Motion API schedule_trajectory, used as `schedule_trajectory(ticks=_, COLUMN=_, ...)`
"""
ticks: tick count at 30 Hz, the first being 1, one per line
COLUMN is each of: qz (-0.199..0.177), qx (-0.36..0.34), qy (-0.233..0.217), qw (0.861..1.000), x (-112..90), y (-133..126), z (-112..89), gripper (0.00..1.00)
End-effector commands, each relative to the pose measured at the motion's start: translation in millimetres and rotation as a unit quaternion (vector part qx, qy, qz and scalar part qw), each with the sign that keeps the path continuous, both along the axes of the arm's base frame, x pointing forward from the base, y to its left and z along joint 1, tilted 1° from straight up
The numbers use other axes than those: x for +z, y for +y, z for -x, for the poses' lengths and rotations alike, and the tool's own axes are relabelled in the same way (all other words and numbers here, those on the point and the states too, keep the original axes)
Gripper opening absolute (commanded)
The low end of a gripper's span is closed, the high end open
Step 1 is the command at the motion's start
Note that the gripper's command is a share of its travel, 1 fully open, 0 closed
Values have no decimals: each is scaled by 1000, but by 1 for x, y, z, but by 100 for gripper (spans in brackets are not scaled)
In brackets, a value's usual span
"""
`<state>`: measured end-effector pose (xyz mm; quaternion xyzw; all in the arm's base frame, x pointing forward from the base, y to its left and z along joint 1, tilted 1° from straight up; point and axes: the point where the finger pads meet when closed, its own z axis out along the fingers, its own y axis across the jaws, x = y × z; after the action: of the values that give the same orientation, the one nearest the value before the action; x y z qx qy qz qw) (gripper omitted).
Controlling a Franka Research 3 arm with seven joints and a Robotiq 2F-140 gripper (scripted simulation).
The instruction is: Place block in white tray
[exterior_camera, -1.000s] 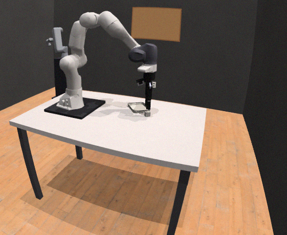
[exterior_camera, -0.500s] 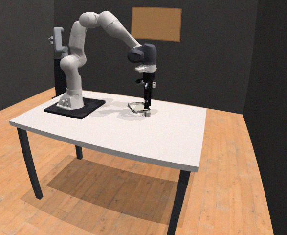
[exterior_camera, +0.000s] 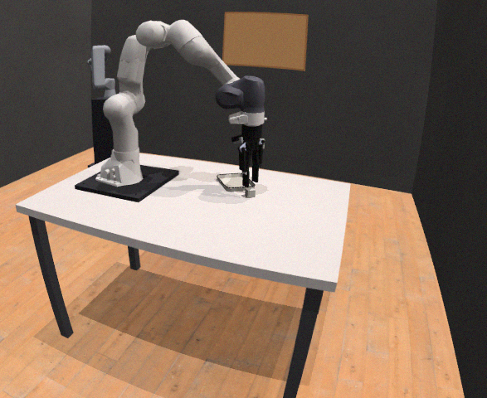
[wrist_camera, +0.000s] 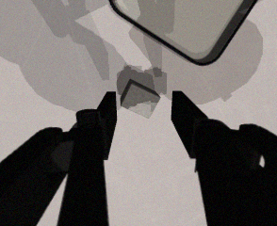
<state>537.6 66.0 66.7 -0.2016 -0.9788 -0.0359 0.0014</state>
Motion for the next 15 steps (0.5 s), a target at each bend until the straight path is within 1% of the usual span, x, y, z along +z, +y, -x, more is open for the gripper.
schedule_trajectory(ticks=1, qz=20, qx=-114, qy=5, qw=993, x=-3, y=1, z=-2, gripper=40)
schedule_trajectory(ticks=2, qz=23, qx=-147, qy=7, qw=989, x=-4, y=1, z=-2, gripper=40)
schedule_trajectory(ticks=9, qz=36, qx=-229, qy=11, qw=973, x=-12, y=1, z=-2, gripper=40)
schedule_trajectory(ticks=15, qz=38, qx=-236, qy=11, qw=971, x=-15, y=1, z=-2, gripper=40)
